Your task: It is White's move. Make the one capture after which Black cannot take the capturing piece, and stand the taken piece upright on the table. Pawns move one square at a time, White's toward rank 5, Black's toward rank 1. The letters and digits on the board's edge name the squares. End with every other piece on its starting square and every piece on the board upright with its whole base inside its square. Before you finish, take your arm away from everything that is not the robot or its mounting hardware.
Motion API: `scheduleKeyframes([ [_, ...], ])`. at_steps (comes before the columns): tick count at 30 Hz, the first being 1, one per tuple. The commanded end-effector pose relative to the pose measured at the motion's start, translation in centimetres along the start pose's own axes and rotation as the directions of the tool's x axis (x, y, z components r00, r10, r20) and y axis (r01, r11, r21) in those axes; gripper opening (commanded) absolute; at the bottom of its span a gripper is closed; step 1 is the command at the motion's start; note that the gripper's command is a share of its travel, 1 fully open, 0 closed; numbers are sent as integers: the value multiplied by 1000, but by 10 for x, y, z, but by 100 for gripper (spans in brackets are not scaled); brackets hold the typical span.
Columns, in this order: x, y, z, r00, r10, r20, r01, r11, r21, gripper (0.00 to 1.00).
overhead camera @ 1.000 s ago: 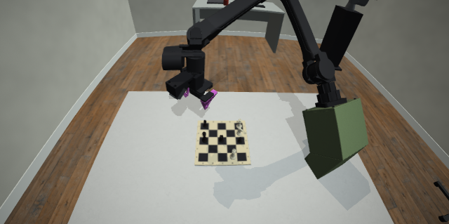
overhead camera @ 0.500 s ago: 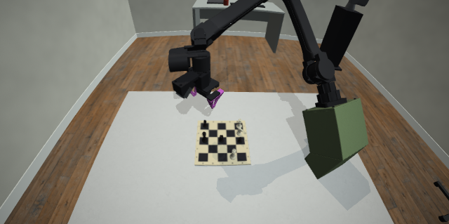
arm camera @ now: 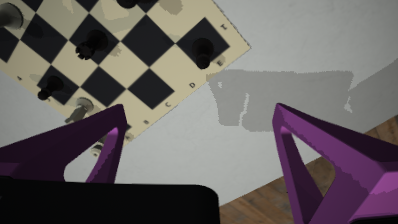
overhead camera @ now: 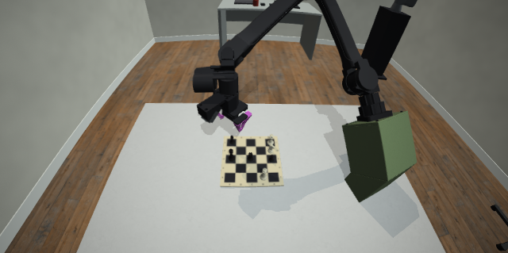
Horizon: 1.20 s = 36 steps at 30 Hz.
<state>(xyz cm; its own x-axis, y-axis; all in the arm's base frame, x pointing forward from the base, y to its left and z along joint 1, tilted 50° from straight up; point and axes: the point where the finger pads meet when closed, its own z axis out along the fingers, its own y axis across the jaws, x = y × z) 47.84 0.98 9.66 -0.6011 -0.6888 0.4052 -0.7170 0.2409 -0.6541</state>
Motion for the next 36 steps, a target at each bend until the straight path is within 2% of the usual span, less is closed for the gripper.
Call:
scheduleKeyframes([
  [1,3,-4,10,1000,-18,1,18,1000,2,36],
  [2,6,-16,1,1000,7,15,-7,1000,19,36],
  [3,-8,-15,-13,999,-11,43,10,999,39,36],
  [4,-9,-17,-14,999,-9,45,7,999,40,36],
  [11,-11,-6,-3,999,-37,23,37,999,18,36],
  [36,-8,-11,-7,999,-20,30,20,999,26,36],
])
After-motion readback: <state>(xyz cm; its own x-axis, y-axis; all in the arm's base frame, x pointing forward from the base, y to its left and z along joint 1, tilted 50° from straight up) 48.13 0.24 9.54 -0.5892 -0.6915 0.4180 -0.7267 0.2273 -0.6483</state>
